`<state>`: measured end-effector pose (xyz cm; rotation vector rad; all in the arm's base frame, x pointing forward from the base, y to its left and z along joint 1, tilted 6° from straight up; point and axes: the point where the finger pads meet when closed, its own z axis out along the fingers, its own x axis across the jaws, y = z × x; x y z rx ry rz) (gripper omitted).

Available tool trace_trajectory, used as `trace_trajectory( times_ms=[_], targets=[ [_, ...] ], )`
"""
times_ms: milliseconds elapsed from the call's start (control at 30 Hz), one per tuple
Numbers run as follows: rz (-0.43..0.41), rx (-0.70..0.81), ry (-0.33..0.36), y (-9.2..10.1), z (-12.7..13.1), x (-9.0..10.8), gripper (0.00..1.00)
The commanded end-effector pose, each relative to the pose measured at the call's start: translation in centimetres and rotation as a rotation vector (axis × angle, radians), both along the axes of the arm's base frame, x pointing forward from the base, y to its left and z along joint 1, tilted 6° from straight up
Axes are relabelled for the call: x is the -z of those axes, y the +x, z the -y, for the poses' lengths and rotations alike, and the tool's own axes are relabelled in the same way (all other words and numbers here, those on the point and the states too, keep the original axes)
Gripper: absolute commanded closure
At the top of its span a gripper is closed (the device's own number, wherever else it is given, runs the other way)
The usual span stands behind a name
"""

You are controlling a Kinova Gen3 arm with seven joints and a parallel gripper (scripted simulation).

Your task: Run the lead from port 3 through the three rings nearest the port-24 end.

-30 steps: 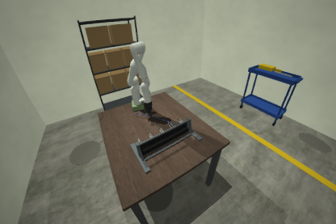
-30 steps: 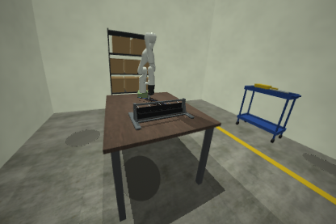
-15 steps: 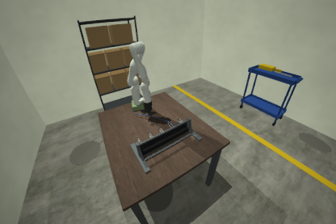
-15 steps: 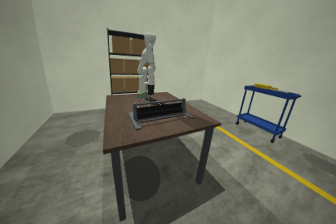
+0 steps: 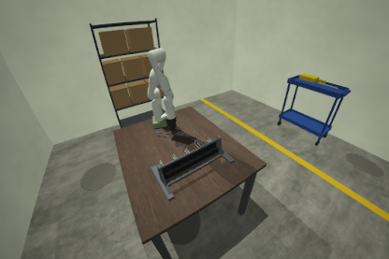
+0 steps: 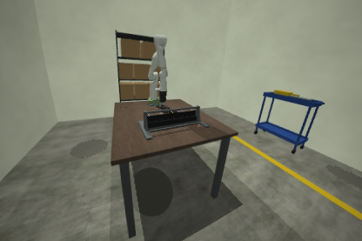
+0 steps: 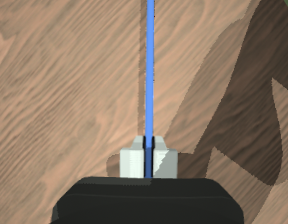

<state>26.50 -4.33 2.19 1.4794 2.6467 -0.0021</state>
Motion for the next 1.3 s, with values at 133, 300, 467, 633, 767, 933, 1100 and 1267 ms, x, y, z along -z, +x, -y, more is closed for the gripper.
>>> trace_trajectory(
  times_ms=[133, 300, 467, 633, 767, 933, 1100, 1267],
  targets=[
    [0.005, -0.031, -0.008, 1.5, 1.4, -0.9, 1.00],
    [0.003, -0.056, -0.009, 2.1, 1.9, -1.4, 1.00],
    [-0.003, -0.107, -0.013, 3.3, 3.0, -2.3, 1.00],
    [-0.006, -0.172, -0.020, 5.1, 4.5, -3.5, 1.00],
    [-0.010, -0.231, -0.023, 6.6, 5.8, -4.6, 1.00],
    [-0.013, -0.285, -0.030, 8.0, 6.9, -5.5, 1.00],
    [-0.019, -0.380, -0.038, 10.5, 9.0, -7.3, 1.00],
    [-0.024, -0.479, -0.047, 13.0, 11.3, -9.1, 1.00]
  ],
)
